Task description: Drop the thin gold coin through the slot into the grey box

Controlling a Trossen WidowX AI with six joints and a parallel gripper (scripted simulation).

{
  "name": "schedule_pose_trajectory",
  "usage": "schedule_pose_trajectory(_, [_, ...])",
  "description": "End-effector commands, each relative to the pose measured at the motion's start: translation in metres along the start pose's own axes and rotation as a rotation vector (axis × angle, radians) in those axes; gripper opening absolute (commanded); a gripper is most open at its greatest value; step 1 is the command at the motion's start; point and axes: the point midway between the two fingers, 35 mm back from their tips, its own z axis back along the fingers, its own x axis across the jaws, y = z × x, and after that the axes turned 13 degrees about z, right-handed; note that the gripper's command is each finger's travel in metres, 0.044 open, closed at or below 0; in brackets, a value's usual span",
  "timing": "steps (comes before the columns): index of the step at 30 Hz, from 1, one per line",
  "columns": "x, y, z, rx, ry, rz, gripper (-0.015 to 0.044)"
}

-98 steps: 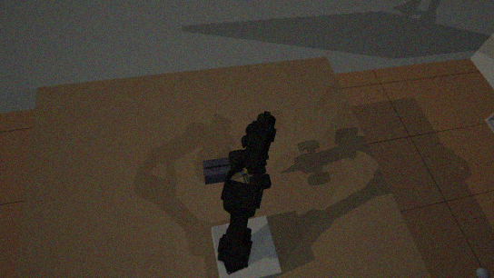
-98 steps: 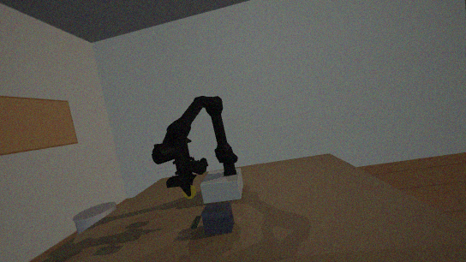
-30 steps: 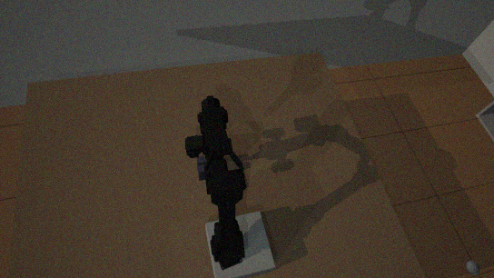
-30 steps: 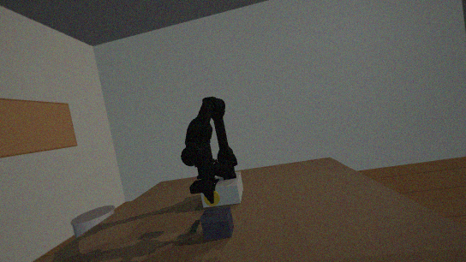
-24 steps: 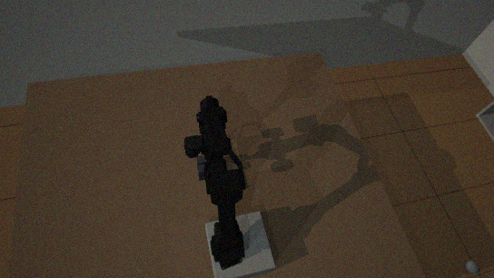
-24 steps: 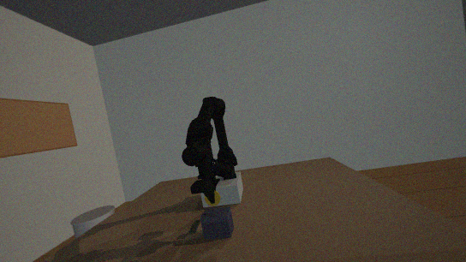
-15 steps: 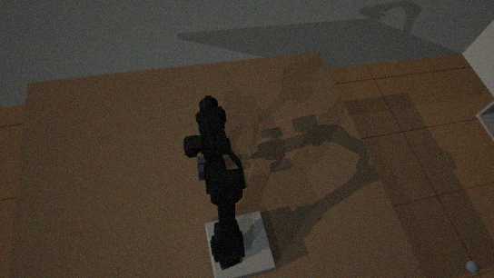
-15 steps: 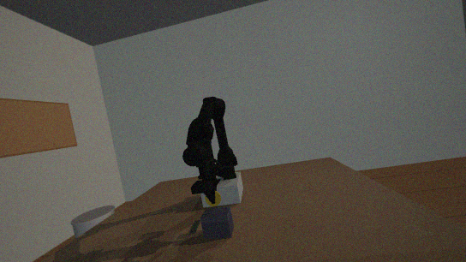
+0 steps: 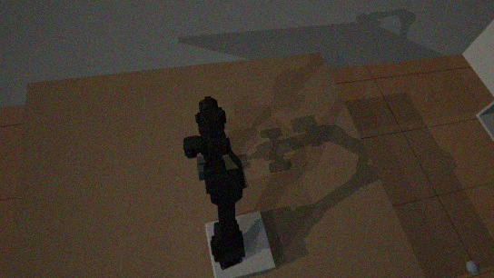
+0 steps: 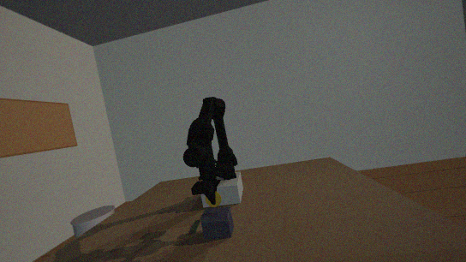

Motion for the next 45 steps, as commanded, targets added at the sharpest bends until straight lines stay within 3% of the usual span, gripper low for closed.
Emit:
schedule_pose_trajectory(1, [0.000, 0.000, -0.003, 0.000, -0.001, -0.001, 0.0000])
schedule_pose_trajectory(40, [0.000, 0.000, -0.017, 0.000, -0.001, -0.003, 0.0000])
schedule_pose_trajectory(45, [0.000, 0.000, -0.015, 0.000, 0.000, -0.002, 0.0131])
